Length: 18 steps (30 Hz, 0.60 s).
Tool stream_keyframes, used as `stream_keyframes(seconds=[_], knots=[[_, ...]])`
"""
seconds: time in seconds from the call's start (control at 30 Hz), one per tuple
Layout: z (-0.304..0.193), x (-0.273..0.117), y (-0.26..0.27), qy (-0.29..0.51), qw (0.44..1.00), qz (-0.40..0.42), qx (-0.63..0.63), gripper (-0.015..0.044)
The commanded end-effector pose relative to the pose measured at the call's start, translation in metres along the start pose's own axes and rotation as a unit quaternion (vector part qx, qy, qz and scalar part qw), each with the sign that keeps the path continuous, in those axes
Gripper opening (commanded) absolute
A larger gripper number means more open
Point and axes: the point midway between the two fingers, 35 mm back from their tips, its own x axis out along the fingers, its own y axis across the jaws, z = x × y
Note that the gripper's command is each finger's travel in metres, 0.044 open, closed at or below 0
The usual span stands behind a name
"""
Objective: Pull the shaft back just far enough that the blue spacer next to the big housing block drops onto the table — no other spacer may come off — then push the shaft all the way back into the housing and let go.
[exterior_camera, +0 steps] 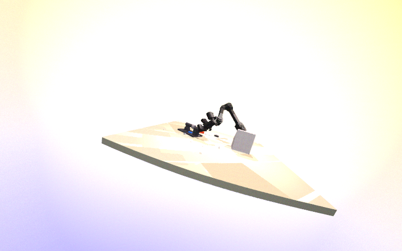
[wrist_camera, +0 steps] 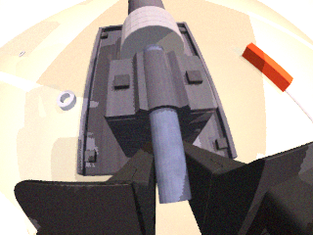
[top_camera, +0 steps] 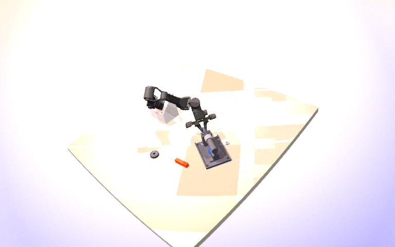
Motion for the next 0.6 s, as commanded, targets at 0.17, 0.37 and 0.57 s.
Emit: stream_keyframes(seconds=[0.17,0.37,0.57], knots=[[0.0033,0.0025,-0.0011,-0.001,1.0,-0.002,0.001,0.0],[0.0036,0.003,-0.0011,-0.001,1.0,-0.002,0.001,0.0],[0.0008,0.0002,0.0001,0.0,1.0,0.0,-0.002,0.0105]])
